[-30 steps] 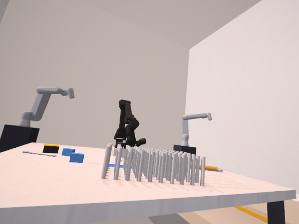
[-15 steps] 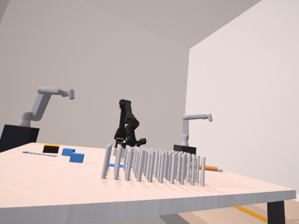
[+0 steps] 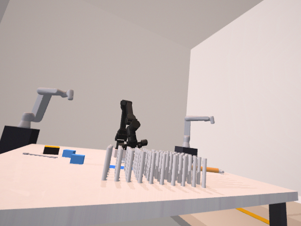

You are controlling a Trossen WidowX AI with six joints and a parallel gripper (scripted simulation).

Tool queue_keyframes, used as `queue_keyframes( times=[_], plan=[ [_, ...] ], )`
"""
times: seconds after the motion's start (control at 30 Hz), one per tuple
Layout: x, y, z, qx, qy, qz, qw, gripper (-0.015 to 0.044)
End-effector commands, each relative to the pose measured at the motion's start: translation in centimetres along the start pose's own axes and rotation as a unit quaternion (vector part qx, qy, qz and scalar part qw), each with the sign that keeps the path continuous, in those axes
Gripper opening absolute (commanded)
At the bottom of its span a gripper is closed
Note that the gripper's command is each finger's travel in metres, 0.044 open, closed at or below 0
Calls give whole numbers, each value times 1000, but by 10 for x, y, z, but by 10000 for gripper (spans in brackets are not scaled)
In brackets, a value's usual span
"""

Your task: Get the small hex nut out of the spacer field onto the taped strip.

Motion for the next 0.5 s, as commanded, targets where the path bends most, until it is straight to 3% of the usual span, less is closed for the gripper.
queue_keyframes(
  times=[0.0, 0.47],
  plan=[
    [7, -1, 0, 4, 7, -3, 1000, 0],
    [16, 0, 2, 4, 8, -3, 1000, 0]
  ],
)
Point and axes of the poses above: the point midway between the two fingers, 35 mm back from their tips, its own z axis out along the fingers, its own y axis across the jaws, x = y × z, the point moved 5 cm from there along -z, back along the fingers, and after that the axes turned 8 degrees about -z, right-handed, at the moved point
